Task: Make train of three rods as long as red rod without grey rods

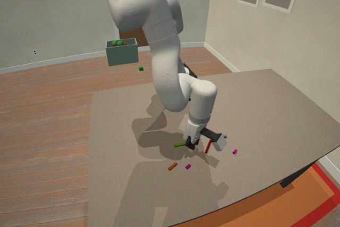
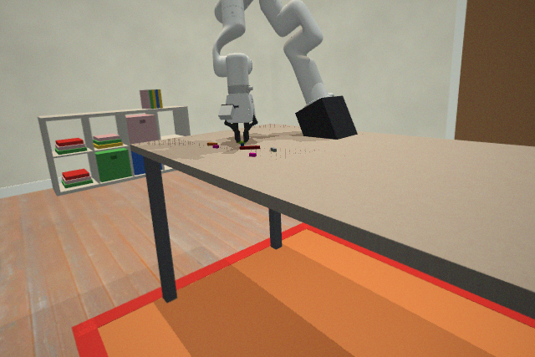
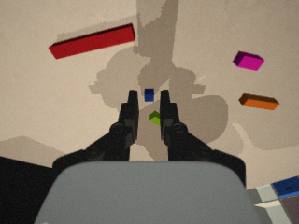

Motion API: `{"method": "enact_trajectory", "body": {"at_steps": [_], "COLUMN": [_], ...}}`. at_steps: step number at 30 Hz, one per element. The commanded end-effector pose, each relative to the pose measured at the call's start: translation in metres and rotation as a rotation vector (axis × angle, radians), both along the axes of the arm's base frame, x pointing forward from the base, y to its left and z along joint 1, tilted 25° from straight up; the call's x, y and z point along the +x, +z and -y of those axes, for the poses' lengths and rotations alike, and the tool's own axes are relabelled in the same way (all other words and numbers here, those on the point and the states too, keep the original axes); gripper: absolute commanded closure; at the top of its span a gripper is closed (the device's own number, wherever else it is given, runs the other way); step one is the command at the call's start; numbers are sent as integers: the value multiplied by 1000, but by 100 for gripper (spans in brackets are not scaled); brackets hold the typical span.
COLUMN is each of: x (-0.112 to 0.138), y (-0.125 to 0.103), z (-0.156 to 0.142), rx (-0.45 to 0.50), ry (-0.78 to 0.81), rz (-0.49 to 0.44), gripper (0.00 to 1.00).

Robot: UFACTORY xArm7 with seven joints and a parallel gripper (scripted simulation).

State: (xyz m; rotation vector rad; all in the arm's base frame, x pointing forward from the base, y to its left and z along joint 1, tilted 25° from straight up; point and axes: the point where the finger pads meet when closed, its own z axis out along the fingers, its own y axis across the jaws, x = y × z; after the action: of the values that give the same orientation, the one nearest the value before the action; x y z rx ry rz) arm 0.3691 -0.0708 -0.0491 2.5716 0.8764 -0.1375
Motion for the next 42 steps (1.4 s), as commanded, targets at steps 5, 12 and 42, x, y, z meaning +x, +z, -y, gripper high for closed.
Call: {"method": "enact_trajectory", "body": {"at_steps": [5,12,42], "x": [1,1,2], "y": [1,1,-12], "z": [-1,-1,5], "rx": [1,1,1], "ry": [2,2,2], "rz": [3,3,3], "gripper": [76,76,76]}}
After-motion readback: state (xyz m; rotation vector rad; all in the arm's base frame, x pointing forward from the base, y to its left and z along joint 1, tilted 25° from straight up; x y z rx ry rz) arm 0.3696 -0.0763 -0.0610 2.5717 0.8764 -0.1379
